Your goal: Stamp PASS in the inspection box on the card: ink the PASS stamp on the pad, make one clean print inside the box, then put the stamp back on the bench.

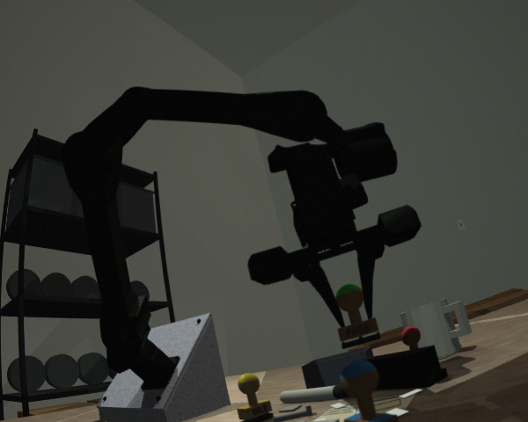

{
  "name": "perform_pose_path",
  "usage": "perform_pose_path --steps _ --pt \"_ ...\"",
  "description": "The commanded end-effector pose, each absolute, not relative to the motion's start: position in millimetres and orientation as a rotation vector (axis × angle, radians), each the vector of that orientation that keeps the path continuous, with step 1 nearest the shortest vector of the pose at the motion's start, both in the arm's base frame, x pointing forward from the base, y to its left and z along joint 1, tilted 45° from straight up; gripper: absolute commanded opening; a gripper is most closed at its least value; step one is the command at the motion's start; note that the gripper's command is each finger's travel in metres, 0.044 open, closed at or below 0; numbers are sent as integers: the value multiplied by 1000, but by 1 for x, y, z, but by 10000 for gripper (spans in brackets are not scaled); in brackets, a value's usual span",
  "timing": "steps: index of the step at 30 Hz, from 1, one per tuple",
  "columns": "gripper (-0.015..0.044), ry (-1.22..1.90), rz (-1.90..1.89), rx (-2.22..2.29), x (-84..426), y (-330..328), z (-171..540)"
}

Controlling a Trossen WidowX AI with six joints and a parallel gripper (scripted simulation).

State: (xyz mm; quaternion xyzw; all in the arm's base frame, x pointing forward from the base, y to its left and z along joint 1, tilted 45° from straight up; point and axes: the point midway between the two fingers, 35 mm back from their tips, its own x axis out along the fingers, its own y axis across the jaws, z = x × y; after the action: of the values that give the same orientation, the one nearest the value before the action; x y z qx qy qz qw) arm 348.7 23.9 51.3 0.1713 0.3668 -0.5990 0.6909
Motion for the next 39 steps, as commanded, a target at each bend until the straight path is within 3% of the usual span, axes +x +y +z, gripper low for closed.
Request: perform_pose_path --steps 1,19,39 --pt "0 835 -1331 379 337 43 35" --pt "0 833 -1338 378 255 113 -37" --pt "0 833 -1338 378 256 96 -57"
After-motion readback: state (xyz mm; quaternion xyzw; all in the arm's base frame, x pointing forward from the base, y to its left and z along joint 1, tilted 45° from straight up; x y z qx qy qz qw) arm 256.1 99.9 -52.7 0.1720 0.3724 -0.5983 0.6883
